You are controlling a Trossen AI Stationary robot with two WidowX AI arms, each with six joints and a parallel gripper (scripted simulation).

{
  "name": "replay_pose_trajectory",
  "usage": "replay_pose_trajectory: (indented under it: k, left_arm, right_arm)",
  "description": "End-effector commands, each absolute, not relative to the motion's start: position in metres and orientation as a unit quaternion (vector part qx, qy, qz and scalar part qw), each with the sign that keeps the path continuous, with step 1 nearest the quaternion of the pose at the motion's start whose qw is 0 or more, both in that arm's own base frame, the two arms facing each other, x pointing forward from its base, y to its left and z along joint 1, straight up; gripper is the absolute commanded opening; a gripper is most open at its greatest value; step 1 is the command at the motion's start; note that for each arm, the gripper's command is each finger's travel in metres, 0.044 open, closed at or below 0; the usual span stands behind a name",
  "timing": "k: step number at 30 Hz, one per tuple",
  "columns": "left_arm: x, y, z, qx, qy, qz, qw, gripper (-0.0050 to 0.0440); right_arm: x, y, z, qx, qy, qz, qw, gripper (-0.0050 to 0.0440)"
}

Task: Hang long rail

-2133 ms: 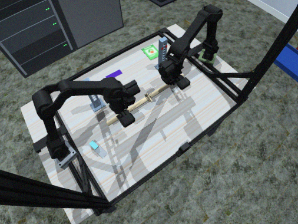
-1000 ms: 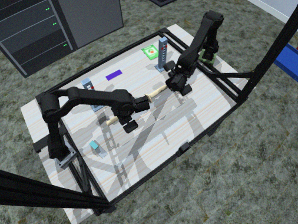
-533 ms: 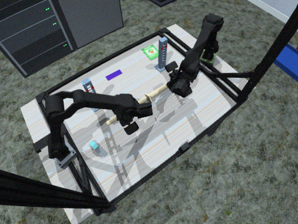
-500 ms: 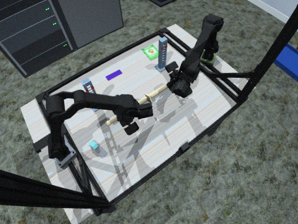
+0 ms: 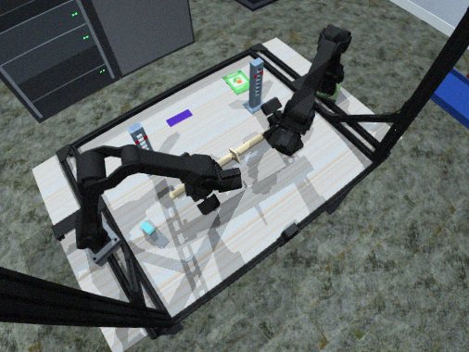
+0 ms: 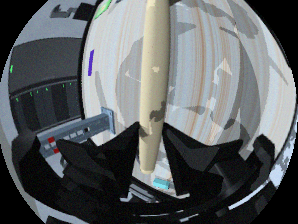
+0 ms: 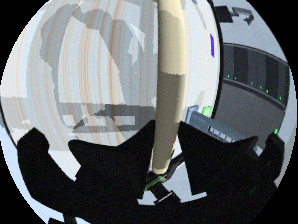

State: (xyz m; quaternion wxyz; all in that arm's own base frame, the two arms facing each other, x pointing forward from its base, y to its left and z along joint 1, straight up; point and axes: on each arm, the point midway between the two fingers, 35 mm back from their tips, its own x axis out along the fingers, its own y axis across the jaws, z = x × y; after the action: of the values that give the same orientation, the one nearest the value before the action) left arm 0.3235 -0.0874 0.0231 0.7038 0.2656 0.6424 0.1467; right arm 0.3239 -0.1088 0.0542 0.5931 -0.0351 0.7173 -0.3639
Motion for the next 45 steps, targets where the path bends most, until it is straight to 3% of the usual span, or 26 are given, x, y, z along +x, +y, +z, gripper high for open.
replay_pose_trajectory:
  k: [1,23,24,26,41,43,45]
  left_arm:
    - [0.322,-0.086,0.012,0.262,0.632,0.150,0.714,0.0000]
    - [0.322,-0.086,-0.005,0.252,0.617,0.150,0.730,0.0000]
    - [0.322,-0.086,-0.005,0.252,0.617,0.150,0.730,0.0024]
    - [0.322,-0.086,-0.005,0.252,0.617,0.150,0.730,0.0024]
    - [0.322,-0.087,-0.003,0.252,0.617,0.150,0.730,0.0384]
    - [0.322,-0.087,-0.003,0.252,0.617,0.150,0.730,0.0384]
    - [0.322,-0.087,-0.003,0.252,0.617,0.150,0.730,0.0432]
  right_arm:
    - [0.326,-0.111,0.054,-0.036,0.728,-0.358,0.584,0.0000]
    - [0.326,-0.112,0.054,-0.032,0.744,-0.346,0.571,0.0000]
    - [0.326,-0.112,0.054,-0.032,0.744,-0.346,0.571,0.0000]
    - [0.326,-0.112,0.054,-0.032,0.744,-0.346,0.571,0.0000]
    - [0.327,-0.111,0.053,-0.032,0.744,-0.346,0.571,0.0000]
    - [0.327,-0.111,0.053,-0.032,0.744,-0.346,0.571,0.0000]
    - [0.327,-0.111,0.053,-0.032,0.744,-0.346,0.571,0.0000]
